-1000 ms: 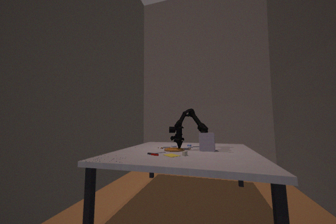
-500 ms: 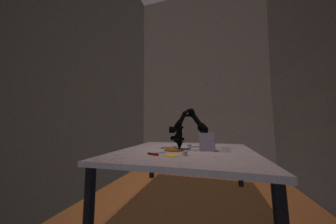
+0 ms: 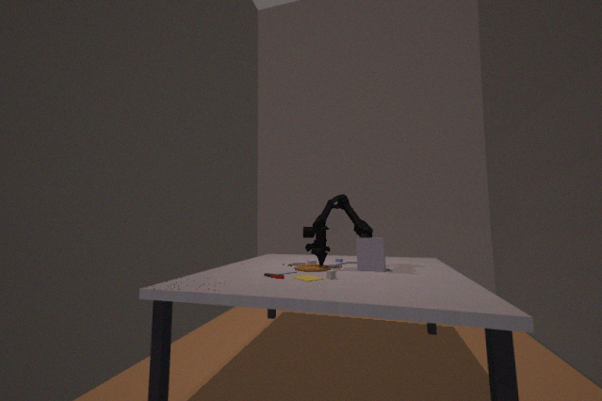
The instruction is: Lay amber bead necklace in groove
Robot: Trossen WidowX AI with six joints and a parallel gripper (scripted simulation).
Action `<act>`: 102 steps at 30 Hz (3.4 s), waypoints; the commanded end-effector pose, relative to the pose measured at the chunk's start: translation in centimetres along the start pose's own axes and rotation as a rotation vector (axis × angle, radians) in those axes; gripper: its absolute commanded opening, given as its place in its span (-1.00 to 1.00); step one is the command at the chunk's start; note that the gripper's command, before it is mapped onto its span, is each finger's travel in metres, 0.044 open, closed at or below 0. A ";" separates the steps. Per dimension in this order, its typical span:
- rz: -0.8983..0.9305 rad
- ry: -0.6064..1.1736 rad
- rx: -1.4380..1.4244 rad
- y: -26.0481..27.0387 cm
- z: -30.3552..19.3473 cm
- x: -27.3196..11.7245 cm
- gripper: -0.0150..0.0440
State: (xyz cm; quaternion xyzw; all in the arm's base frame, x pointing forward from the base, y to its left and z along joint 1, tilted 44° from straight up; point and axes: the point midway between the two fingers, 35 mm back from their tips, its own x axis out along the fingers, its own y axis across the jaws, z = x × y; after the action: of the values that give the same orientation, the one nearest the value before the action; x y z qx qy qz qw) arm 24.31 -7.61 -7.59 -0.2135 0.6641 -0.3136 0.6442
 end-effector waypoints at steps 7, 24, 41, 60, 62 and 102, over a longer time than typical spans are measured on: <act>0.000 -0.001 0.000 0.0 0.0 0.0 -0.49; -0.005 0.002 -0.006 -1.3 -0.3 -0.6 -0.49; -0.006 0.002 -0.006 -1.5 -0.4 0.1 -0.49; -0.001 -0.002 -0.003 -1.4 -0.3 -0.3 0.75; -0.005 0.001 -0.006 -1.5 -0.4 -0.6 0.93; -0.003 0.002 -0.580 -1.1 0.8 -3.5 -0.08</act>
State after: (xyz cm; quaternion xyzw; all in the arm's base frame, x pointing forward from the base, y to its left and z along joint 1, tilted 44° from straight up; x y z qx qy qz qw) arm 25.17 -5.96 -4.12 -0.3872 0.7253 -0.1183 0.5567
